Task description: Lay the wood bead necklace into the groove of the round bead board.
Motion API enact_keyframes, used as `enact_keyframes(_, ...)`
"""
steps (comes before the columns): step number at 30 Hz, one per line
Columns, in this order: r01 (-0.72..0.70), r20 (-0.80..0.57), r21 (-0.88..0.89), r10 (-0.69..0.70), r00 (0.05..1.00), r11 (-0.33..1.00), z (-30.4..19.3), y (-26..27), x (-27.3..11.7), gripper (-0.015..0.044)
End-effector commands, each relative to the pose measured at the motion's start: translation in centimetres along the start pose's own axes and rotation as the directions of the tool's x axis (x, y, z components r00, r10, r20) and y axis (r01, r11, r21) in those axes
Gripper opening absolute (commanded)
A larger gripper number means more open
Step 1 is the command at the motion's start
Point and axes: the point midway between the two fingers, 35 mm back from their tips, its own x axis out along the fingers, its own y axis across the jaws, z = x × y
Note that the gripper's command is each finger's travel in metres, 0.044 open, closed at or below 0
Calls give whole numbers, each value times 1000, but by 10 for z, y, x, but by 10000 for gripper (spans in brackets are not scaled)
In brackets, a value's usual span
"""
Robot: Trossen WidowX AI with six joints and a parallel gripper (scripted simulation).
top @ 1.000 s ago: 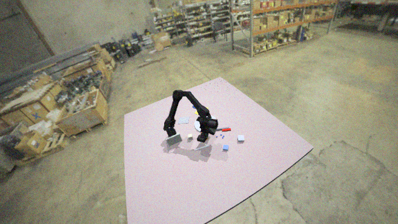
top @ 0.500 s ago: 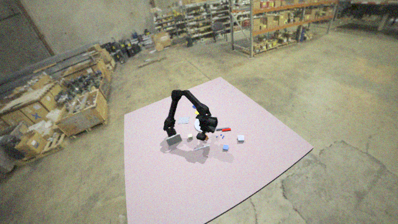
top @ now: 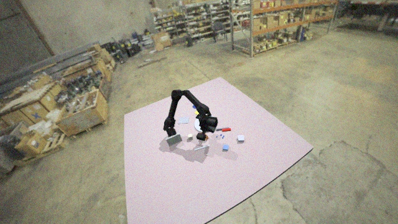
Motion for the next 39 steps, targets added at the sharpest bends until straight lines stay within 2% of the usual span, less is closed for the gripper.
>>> enact_keyframes(1,5,-1,-3,-5,1000,1000,0,-1,0,440)
enact_keyframes(4,5,-1,-3,-5,1000,1000,0,-1,0,440)
enact_keyframes(8,6,-1,125,-5,1000,992,0,-1,-12,335)
enact_keyframes(11,6,-1,136,-5,1000,991,0,-1,-13,256)
enact_keyframes(12,6,-1,136,-5,1000,991,0,-1,-13,250)
enact_keyframes(39,4,0,134,-4,1000,991,1,-1,22,250)
